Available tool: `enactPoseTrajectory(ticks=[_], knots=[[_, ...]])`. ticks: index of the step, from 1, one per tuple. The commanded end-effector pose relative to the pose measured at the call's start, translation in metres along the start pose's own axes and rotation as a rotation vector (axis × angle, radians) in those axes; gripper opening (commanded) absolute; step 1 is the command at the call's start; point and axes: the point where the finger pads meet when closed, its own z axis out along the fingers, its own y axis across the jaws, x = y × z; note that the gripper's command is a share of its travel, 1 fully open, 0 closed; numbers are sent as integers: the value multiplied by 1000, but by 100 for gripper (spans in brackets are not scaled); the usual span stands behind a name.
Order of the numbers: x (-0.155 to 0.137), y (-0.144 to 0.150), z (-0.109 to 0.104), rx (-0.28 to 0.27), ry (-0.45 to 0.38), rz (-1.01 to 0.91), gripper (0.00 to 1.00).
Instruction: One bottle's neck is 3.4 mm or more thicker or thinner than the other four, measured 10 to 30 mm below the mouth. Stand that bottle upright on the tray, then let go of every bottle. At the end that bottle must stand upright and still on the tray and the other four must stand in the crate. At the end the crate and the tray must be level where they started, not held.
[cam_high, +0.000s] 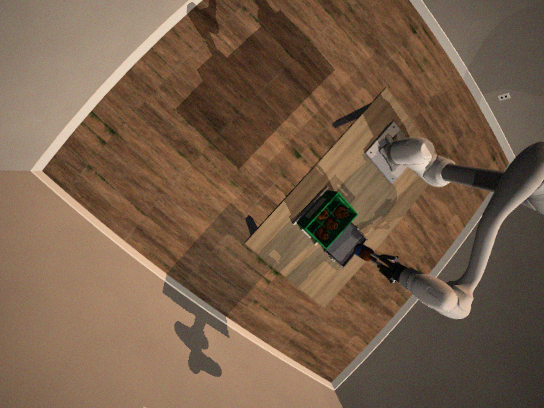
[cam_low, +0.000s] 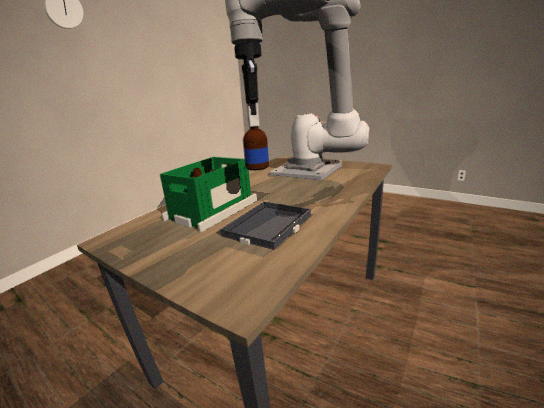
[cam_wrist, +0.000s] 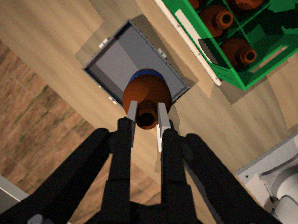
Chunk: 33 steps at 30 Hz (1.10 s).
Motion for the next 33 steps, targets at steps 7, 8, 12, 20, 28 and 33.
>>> enactPoseTrajectory(ticks=[7, 8, 12, 20, 28, 33], knots=[[-4, -8, 0, 0, 0, 0, 0], [-5, -10, 0, 0, 0, 0, 0], [-7, -14, 0, 0, 0, 0, 0], [-10, -20, 0, 0, 0, 0, 0], [-12, -24, 0, 0, 0, 0, 0], [-14, -27, 0, 0, 0, 0, 0]])
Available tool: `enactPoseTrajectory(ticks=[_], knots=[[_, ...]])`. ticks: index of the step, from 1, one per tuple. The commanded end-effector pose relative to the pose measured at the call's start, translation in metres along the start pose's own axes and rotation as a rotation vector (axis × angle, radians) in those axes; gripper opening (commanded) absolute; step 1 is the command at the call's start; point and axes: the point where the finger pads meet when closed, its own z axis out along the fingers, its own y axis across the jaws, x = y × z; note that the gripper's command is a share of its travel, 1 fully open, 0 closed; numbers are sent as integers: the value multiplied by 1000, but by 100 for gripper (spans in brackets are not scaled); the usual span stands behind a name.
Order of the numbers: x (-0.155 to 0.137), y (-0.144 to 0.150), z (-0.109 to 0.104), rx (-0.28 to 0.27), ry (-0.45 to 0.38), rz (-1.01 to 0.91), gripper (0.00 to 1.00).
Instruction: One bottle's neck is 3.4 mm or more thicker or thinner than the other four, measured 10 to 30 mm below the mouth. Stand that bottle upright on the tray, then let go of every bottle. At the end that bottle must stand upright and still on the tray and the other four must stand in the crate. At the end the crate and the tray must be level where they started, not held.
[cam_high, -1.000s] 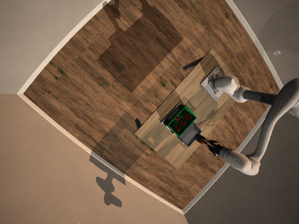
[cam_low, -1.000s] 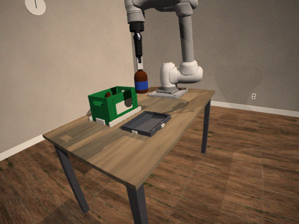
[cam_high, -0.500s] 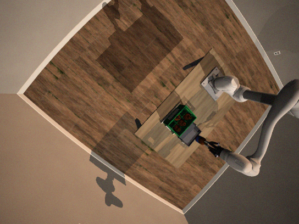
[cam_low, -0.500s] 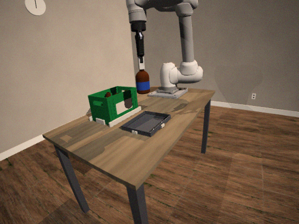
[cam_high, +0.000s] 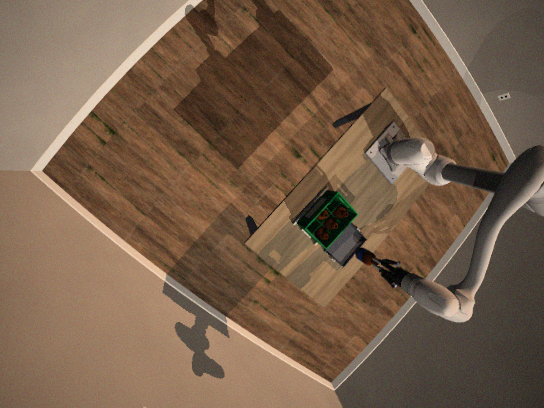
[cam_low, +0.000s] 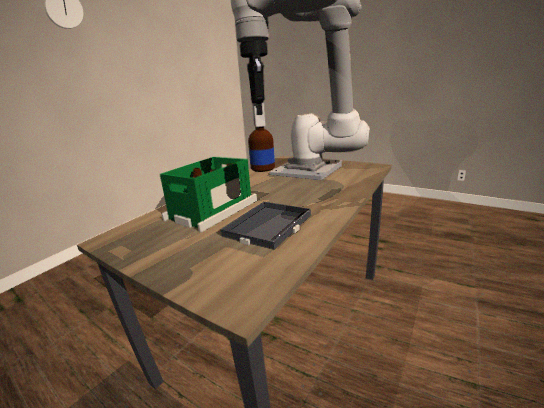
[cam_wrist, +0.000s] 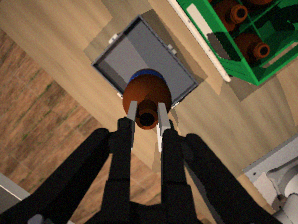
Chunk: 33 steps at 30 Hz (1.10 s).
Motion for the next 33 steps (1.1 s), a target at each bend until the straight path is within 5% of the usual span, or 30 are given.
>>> enactPoseTrajectory(ticks=[1, 33], knots=[[-1, -1, 0, 0, 0, 0, 0], [-2, -5, 0, 0, 0, 0, 0]])
